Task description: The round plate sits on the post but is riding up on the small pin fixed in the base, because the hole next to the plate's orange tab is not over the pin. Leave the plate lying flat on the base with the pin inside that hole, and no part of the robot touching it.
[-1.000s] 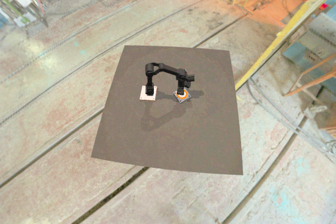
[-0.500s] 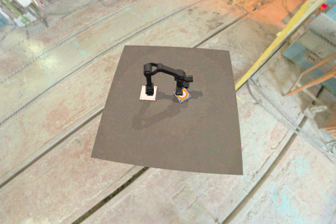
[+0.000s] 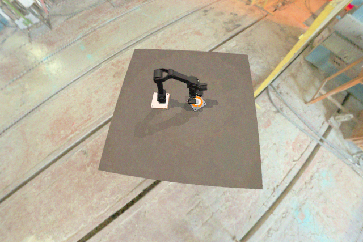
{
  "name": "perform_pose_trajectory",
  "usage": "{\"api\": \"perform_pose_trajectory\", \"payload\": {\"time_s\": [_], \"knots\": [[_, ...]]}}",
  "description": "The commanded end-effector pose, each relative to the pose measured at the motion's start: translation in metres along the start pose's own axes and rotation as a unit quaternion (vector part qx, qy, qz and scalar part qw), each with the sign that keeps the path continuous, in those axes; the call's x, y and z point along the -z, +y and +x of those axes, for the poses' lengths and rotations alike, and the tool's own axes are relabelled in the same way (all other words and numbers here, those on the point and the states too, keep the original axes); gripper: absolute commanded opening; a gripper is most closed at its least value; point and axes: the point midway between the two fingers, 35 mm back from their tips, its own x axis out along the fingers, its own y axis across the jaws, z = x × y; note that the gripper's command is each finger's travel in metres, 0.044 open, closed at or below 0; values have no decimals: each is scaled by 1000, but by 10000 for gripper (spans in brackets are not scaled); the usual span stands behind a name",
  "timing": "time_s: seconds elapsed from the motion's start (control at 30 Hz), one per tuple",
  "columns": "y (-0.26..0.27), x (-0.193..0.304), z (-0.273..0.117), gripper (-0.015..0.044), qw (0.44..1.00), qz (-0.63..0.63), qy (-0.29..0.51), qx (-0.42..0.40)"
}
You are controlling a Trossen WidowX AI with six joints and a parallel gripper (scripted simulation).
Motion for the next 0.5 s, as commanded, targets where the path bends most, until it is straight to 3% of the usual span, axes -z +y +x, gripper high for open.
{"api": "perform_pose_trajectory", "payload": {"time_s": [0.0,0.47], "knots": [[-7,5,0,0,1000,1,3,3],[-19,9,-2,0,1000,1,3,4]]}}
